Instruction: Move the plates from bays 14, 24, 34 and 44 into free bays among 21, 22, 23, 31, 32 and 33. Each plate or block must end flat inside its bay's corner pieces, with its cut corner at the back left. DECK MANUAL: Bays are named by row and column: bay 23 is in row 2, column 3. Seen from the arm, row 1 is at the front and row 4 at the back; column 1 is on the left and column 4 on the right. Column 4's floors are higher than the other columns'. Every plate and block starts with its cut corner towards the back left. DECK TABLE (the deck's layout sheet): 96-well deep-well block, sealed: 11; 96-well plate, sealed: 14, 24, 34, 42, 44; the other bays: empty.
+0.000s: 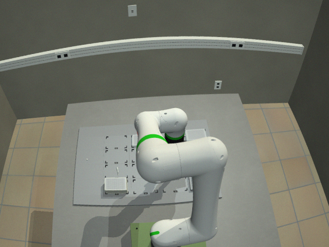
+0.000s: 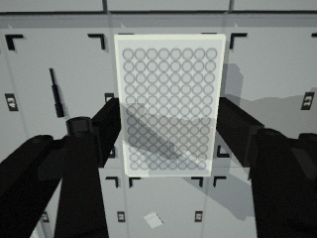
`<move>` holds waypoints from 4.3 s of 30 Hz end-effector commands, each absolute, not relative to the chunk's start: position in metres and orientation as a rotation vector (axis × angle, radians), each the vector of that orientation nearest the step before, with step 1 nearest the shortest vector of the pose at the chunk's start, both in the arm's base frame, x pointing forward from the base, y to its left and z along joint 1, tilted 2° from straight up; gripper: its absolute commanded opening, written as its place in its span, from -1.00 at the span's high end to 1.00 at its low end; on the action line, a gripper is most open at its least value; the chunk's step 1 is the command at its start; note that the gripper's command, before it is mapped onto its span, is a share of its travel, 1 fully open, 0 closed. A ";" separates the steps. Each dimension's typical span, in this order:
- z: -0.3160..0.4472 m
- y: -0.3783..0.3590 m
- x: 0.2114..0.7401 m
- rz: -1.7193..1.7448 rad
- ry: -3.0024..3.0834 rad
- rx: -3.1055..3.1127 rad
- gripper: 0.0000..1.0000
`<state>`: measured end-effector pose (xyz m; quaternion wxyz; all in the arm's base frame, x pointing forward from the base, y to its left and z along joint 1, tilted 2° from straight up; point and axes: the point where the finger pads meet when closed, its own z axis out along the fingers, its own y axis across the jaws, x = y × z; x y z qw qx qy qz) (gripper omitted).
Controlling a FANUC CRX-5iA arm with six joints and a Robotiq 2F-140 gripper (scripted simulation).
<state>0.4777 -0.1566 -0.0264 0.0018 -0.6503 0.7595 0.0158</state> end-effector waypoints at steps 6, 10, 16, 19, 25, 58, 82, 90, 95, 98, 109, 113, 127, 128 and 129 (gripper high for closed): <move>-0.037 -0.157 0.478 0.046 2.382 -2.040 0.80; -0.040 -0.157 0.478 0.047 2.382 -2.040 0.80; -0.042 -0.157 0.478 0.046 2.382 -2.040 0.80; -0.042 -0.157 0.478 0.046 2.382 -2.040 0.80; -0.042 -0.157 0.478 0.046 2.382 -2.040 0.80; -0.042 -0.157 0.478 0.046 2.382 -2.041 0.80; -0.049 -0.157 0.478 0.047 2.382 -2.040 0.80; -0.051 -0.156 0.478 0.047 2.382 -2.040 0.80; -0.052 -0.156 0.478 0.047 2.382 -2.040 0.80; -0.052 -0.156 0.478 0.047 2.382 -2.040 0.80; -0.052 -0.156 0.478 0.047 2.382 -2.040 0.80; -0.052 -0.156 0.478 0.047 2.382 -2.040 0.80; -0.052 -0.156 0.478 0.047 2.382 -2.040 0.80; -0.052 -0.156 0.478 0.047 2.382 -2.040 0.80; -0.052 -0.156 0.478 0.047 2.382 -2.040 0.80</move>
